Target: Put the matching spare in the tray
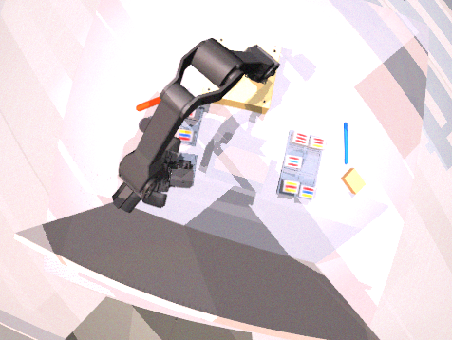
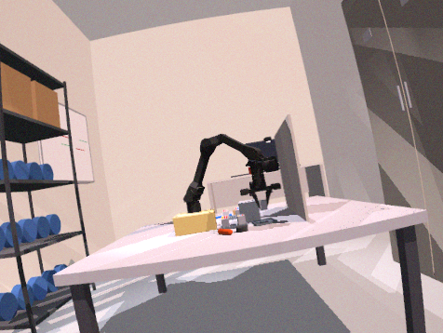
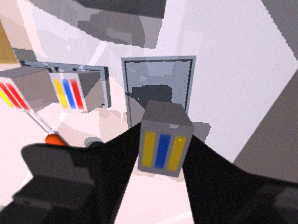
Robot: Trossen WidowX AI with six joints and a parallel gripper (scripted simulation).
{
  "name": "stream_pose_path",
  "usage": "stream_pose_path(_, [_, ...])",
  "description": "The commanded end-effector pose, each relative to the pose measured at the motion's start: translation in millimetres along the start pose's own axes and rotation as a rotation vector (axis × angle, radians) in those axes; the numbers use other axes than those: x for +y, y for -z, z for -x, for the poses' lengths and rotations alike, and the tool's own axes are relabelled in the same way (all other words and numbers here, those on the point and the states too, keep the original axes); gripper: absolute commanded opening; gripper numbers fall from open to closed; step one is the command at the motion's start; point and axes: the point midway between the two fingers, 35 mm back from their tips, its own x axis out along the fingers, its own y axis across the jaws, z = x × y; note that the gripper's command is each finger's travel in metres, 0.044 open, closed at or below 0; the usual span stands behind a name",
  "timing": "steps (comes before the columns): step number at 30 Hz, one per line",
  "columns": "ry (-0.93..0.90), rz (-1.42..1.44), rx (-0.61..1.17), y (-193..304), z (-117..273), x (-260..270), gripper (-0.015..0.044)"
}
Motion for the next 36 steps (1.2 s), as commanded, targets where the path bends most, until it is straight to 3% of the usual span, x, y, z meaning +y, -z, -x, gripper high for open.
stream_pose_path(1, [-0.004,0.005,0.000,-0.4,-5.4,1.4,0.0000])
stream_pose_path(36, [-0.005,0.005,0.000,-2.9,-40.6,6.6,0.0000])
